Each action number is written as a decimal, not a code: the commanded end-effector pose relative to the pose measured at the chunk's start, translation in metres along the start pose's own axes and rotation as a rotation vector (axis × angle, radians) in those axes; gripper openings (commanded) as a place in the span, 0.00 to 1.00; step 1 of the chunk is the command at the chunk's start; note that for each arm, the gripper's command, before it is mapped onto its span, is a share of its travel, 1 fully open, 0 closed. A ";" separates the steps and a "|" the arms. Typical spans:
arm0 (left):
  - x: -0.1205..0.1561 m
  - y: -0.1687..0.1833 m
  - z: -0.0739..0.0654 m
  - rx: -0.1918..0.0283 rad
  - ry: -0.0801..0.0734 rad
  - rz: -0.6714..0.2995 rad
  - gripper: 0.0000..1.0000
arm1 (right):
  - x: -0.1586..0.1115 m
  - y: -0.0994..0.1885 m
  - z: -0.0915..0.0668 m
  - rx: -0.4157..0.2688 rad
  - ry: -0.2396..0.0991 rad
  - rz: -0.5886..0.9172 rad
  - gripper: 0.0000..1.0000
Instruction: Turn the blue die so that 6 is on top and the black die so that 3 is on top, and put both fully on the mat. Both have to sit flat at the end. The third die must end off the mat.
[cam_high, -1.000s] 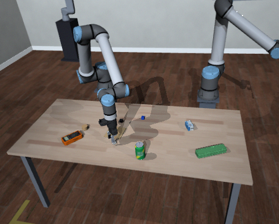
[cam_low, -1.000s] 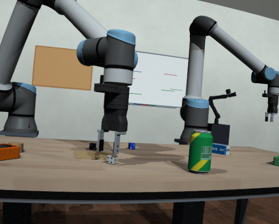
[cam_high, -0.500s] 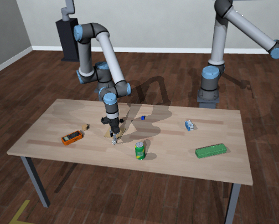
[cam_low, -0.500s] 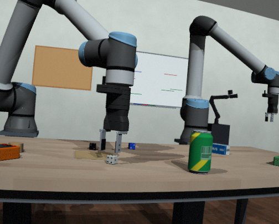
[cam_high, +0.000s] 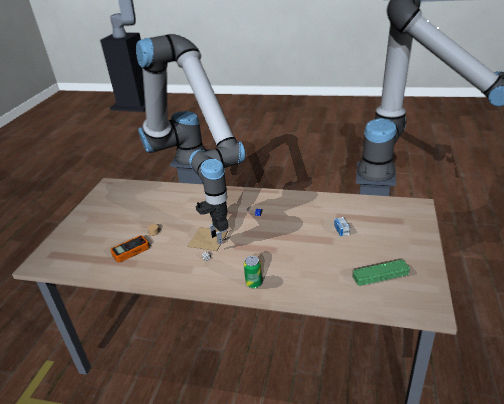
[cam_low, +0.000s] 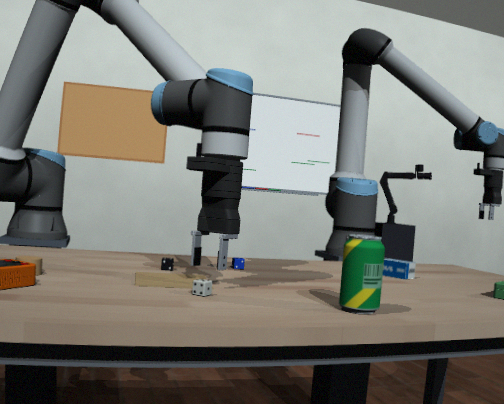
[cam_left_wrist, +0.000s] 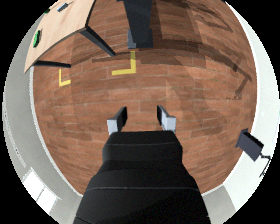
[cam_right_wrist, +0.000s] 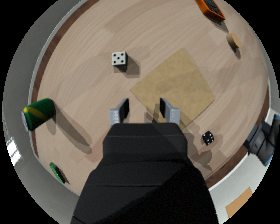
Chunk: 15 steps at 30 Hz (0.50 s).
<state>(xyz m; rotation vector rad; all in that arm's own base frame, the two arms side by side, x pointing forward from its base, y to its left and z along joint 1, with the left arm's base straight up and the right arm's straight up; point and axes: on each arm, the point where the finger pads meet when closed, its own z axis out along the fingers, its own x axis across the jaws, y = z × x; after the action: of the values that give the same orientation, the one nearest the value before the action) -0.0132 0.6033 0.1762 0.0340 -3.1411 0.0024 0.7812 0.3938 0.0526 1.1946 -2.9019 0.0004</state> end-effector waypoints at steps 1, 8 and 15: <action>0.000 0.001 -0.001 -0.002 0.000 0.000 1.00 | 0.017 0.047 -0.002 0.001 -0.003 0.001 1.00; 0.000 0.001 -0.001 -0.002 0.000 0.000 1.00 | 0.035 0.095 -0.002 0.001 -0.003 0.001 1.00; 0.000 0.001 -0.001 -0.002 0.000 0.000 1.00 | 0.058 0.156 -0.002 0.001 -0.003 0.001 1.00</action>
<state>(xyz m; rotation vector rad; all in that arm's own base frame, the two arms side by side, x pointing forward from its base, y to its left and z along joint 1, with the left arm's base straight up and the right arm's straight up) -0.0132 0.6033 0.1762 0.0340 -3.1411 0.0024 0.6685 0.4451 0.0524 1.1953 -2.9009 0.0003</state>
